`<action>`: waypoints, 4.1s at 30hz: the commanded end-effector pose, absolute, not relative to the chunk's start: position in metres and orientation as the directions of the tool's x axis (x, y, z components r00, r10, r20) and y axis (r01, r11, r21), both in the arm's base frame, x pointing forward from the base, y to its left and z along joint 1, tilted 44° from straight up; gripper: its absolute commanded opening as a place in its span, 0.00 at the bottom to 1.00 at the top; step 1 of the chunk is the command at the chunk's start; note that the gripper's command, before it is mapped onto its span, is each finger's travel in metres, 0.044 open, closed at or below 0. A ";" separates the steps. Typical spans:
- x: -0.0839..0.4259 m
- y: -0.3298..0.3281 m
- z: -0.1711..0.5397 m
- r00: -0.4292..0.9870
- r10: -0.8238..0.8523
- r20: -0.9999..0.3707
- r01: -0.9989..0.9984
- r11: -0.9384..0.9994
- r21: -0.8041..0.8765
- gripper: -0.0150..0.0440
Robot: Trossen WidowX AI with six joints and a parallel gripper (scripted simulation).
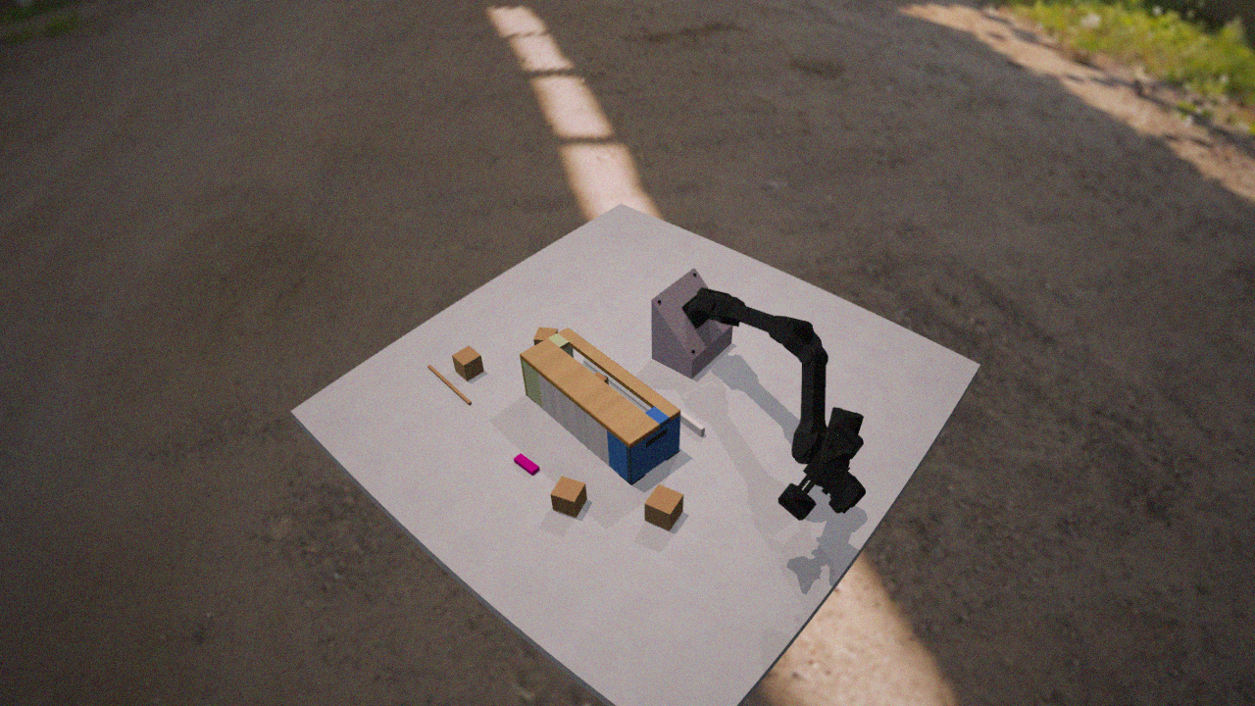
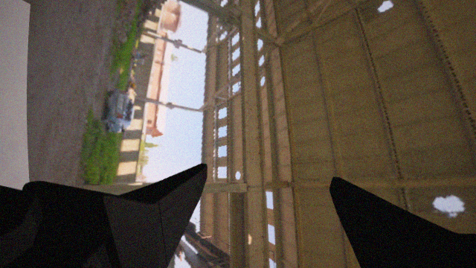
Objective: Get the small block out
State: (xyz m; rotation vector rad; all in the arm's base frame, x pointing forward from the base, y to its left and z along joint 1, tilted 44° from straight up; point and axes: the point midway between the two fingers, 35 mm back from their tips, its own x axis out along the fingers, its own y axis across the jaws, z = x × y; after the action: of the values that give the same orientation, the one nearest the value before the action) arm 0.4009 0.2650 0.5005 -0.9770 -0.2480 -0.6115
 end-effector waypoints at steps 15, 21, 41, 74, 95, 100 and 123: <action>0.529 0.200 0.401 0.963 -0.130 0.235 0.212 -0.168 -0.963 0.93; 0.556 0.144 0.323 0.995 -0.090 -0.047 -0.073 -0.319 -0.945 0.93; 0.406 -0.035 0.086 0.357 0.073 -0.931 -0.919 -0.151 -0.364 0.93; 0.277 -0.029 0.050 -0.027 0.416 -0.909 -0.989 0.123 0.086 0.93; 0.279 -0.006 0.024 -0.027 0.417 -0.908 -0.989 0.123 0.086 0.93; 0.279 0.000 0.018 -0.027 0.418 -0.908 -0.989 0.123 0.086 0.93; 0.275 -0.017 -0.008 -0.023 0.412 -0.911 -0.990 0.119 0.079 0.93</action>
State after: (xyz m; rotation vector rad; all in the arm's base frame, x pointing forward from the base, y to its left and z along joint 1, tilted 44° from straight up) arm 0.2782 -0.0122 -0.0002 -0.7763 0.9825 1.3116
